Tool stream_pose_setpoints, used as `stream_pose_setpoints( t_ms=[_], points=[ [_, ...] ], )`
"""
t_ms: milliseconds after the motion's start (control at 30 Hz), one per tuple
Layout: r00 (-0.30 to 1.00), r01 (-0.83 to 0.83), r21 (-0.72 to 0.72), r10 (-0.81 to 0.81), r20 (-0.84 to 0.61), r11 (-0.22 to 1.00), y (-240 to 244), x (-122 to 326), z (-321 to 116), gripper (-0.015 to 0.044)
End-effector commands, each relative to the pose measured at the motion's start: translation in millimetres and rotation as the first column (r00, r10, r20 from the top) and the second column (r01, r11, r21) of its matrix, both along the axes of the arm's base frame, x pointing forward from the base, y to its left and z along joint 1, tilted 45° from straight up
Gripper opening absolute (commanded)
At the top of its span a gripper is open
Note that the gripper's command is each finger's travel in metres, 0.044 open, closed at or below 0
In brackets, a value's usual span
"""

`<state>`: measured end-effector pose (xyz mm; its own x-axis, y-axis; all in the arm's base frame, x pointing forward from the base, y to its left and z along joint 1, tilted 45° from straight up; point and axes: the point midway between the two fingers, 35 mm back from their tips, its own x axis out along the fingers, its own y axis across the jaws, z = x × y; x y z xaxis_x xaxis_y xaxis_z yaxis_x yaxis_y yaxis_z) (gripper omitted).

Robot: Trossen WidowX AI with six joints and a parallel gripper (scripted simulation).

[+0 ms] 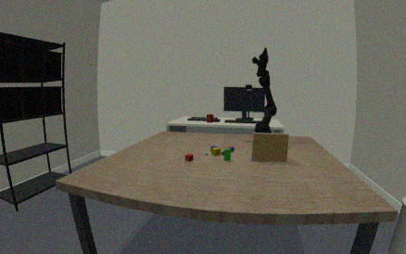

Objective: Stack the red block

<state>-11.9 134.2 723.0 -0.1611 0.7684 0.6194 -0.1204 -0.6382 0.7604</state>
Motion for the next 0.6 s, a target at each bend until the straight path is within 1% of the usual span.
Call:
stream_pose_setpoints(
  t_ms=[0, 33, 133, 300, 433, 567],
  points=[
    [1.000, 0.002, -0.005, -0.002, -0.005, 1.000, 2.9, 2.3, -0.9, 0.0426],
    [1.000, 0.009, -0.022, -0.010, -0.020, 1.000, 11.6, 9.2, -3.6, 0.0440],
    [0.993, 0.044, -0.118, -0.057, -0.102, 0.992, 59.5, 47.7, -23.4, 0.0440],
    [0.982, 0.079, -0.194, -0.110, -0.155, 0.978, 93.1, 77.4, -41.9, 0.0440],
    [0.946, 0.201, -0.279, -0.260, -0.193, 0.939, 116.3, 126.6, -67.7, 0.0440],
    [0.901, 0.263, -0.392, -0.370, -0.228, 0.881, 147.7, 172.0, -99.8, 0.0440]
  ],
)
